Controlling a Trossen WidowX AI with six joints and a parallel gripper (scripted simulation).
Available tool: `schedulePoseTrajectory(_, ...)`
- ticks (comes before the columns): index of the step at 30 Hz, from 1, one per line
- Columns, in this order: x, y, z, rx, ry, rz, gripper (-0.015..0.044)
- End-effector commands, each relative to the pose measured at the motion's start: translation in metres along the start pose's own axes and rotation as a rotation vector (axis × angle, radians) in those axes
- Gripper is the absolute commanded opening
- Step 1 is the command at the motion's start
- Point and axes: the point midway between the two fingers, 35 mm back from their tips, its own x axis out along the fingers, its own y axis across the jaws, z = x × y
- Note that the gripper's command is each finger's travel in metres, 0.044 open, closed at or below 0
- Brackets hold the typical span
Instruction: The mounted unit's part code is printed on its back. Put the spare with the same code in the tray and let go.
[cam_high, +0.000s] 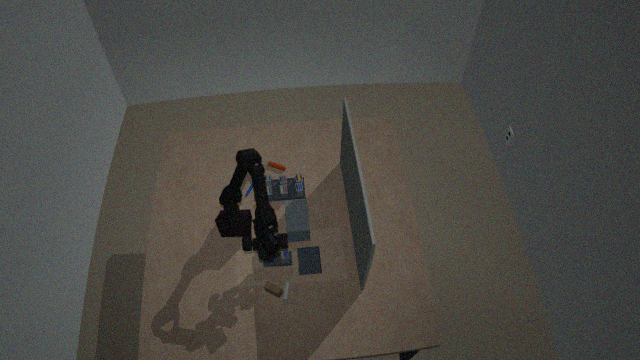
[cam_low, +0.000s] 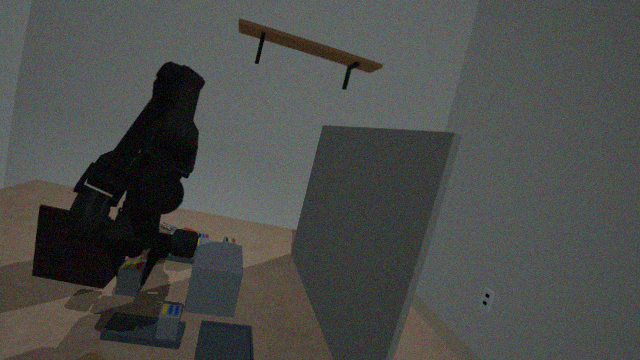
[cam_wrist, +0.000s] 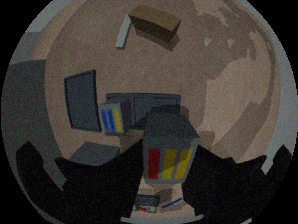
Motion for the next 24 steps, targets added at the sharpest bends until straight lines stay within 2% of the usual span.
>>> schedulePoseTrajectory(1, -0.007, -0.001, 0.0, -0.006, -0.004, -0.003, 0.0)
schedulePoseTrajectory(7, -0.004, -0.001, -0.001, 0.002, 0.005, -0.003, 0.0)
schedulePoseTrajectory(17, -0.075, -0.004, -0.008, -0.005, -0.004, -0.004, 0.0)
schedulePoseTrajectory(24, -0.08, -0.004, -0.009, -0.006, -0.005, -0.005, 0.0)
